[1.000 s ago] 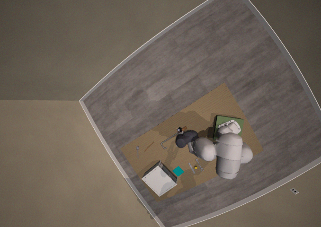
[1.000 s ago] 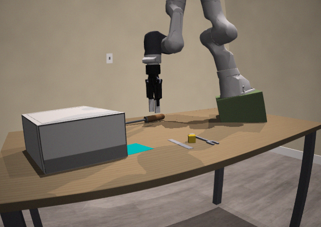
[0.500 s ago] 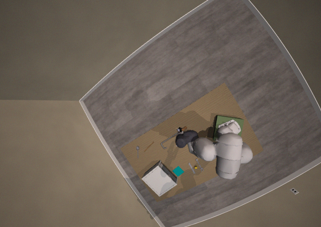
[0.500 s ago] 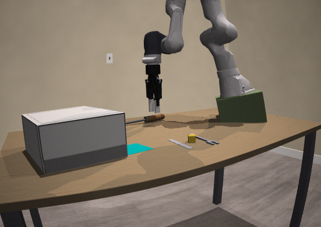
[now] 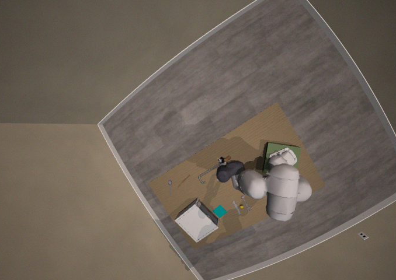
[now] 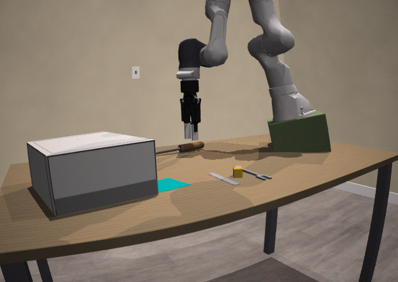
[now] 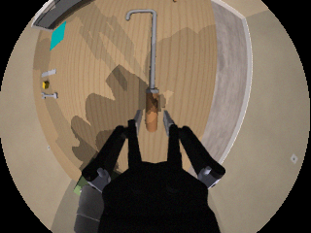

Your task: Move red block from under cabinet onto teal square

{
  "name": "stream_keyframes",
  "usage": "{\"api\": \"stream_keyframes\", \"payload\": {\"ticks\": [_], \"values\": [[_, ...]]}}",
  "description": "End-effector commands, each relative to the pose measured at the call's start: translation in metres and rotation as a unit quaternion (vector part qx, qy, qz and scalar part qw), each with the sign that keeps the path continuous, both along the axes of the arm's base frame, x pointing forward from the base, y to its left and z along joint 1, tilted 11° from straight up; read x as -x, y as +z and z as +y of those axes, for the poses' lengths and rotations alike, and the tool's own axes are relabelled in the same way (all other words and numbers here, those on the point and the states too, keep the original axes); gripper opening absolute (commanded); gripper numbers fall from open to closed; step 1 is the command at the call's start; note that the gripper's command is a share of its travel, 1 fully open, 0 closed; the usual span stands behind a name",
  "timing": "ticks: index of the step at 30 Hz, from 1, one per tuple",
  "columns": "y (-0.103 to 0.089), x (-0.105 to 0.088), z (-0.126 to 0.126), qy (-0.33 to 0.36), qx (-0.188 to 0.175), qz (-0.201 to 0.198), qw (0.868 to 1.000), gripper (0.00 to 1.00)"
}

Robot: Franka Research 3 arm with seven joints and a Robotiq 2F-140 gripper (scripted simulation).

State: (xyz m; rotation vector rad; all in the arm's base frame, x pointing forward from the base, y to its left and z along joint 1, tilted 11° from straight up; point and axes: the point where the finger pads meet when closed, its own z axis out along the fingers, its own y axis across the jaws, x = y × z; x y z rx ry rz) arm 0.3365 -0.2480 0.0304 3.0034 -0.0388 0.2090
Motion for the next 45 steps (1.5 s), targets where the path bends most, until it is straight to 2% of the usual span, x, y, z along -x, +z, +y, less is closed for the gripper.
{"api": "stream_keyframes", "payload": {"ticks": [1, 22, 45], "values": [[0.0, -0.001, 0.0, 0.002, 0.0, 0.0, 1.0, 0.34], [-0.002, -0.001, -0.001, 0.002, 0.0, 0.0, 1.0, 0.34], [-0.027, -0.005, -0.004, 0.002, 0.0, 0.0, 1.0, 0.34]]}}
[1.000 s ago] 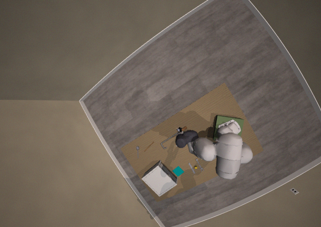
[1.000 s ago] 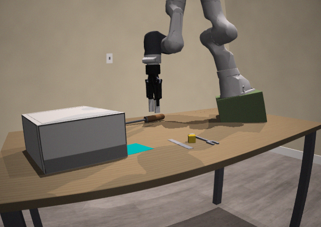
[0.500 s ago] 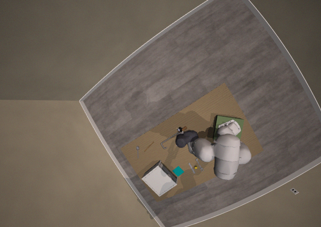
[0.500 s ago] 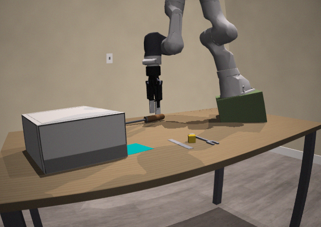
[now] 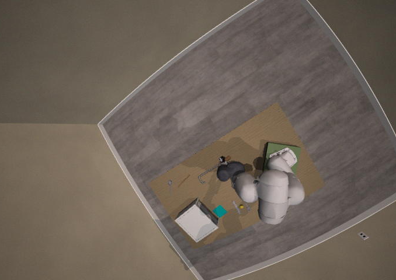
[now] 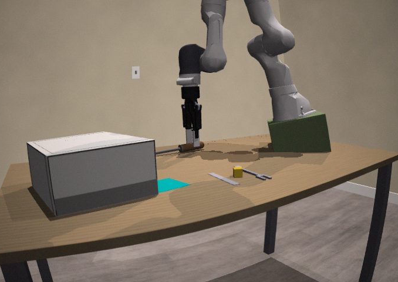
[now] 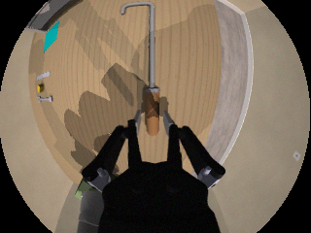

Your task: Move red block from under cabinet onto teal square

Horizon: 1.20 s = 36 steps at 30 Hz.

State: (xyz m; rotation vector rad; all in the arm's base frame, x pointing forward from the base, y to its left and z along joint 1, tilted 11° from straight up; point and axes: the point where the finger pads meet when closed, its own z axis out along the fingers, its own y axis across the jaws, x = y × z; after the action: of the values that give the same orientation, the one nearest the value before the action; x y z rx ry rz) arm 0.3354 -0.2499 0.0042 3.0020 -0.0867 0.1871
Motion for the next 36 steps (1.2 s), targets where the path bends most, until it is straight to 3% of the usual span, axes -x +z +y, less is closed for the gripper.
{"api": "stream_keyframes", "payload": {"ticks": [1, 36], "values": [[-0.001, -0.006, -0.002, 0.018, 0.001, -0.006, 1.0, 0.34], [-0.018, -0.008, -0.004, 0.018, 0.001, -0.006, 1.0, 0.34]]}}
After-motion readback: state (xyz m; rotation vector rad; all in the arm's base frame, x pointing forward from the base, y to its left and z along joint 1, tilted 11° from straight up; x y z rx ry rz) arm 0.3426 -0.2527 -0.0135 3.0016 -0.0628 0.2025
